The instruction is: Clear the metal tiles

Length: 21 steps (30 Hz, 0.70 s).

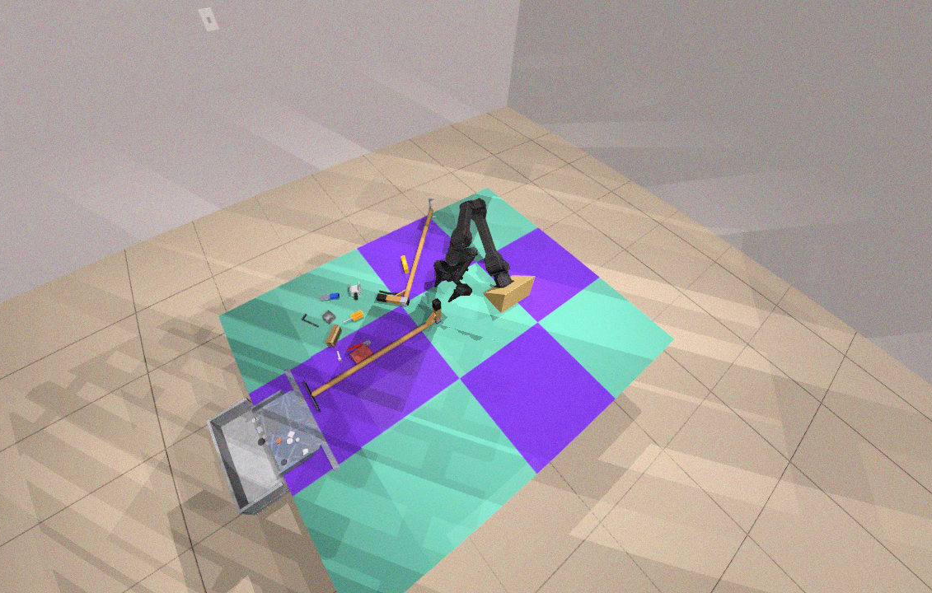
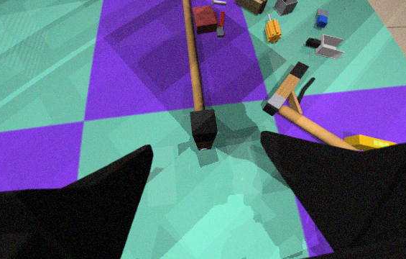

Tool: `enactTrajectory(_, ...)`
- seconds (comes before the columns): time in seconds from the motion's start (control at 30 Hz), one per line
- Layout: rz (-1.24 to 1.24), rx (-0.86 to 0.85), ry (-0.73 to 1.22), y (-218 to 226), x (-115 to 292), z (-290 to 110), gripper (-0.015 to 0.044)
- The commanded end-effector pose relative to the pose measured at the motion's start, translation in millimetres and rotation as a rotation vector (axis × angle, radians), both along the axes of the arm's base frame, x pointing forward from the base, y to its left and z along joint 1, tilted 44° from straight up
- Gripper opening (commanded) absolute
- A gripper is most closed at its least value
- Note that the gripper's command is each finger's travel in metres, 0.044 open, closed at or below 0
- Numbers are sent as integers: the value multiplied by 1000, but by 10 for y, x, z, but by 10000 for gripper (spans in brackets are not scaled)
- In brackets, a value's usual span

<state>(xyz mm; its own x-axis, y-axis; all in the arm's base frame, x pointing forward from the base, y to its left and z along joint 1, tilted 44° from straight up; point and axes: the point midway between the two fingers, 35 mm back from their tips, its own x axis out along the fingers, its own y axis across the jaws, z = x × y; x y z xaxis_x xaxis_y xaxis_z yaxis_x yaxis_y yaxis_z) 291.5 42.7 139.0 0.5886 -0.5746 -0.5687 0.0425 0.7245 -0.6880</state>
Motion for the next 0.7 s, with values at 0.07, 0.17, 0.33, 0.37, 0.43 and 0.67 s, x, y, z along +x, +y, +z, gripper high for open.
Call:
enactTrajectory(0.07, 3, -1, 2, -109, -13, -110, 440)
enactTrajectory(0.17, 4, -1, 1, -151, -18, -151, 440)
enactTrajectory(0.33, 3, -1, 2, -165, 0, -171, 440)
enactTrajectory(0.37, 3, 0, 2, -171, 8, -179, 440)
enactTrajectory(0.43, 2, 1, 3, -184, 29, -199, 440)
enactTrajectory(0.67, 1, 3, 5, -236, 104, -268, 440)
